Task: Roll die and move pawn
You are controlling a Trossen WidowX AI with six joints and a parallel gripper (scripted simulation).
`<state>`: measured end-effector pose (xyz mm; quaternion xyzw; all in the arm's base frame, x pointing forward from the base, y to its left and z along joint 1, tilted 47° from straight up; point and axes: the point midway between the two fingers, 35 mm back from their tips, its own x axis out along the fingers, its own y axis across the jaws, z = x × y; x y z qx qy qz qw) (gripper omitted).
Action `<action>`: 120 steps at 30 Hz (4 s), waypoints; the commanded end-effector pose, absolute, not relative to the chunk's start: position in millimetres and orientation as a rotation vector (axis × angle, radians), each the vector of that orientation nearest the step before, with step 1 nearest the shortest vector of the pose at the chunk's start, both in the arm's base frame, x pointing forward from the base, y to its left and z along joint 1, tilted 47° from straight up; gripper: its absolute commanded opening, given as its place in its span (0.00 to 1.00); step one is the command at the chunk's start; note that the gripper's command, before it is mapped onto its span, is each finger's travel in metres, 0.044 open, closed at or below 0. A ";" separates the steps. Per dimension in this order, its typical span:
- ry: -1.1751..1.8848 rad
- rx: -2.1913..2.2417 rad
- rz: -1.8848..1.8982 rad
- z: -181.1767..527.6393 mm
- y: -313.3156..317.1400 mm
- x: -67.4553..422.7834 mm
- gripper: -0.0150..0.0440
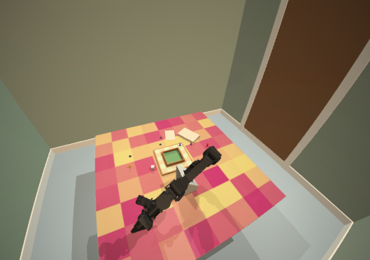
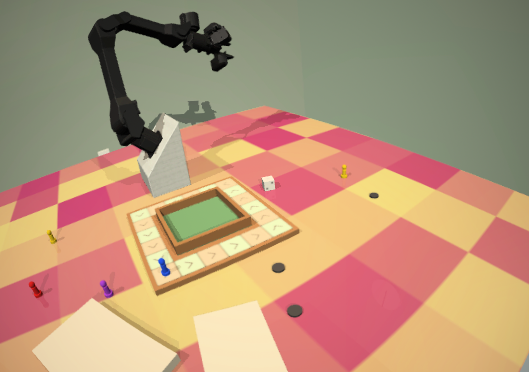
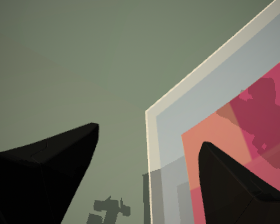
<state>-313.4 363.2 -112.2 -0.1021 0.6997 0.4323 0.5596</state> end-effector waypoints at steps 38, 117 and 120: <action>1.282 -0.446 -0.724 -155.5 156.6 211.9 0.72; 1.418 -0.716 -0.486 -87.0 194.7 220.9 0.25; 1.445 -0.781 -0.428 -81.6 188.6 225.9 0.25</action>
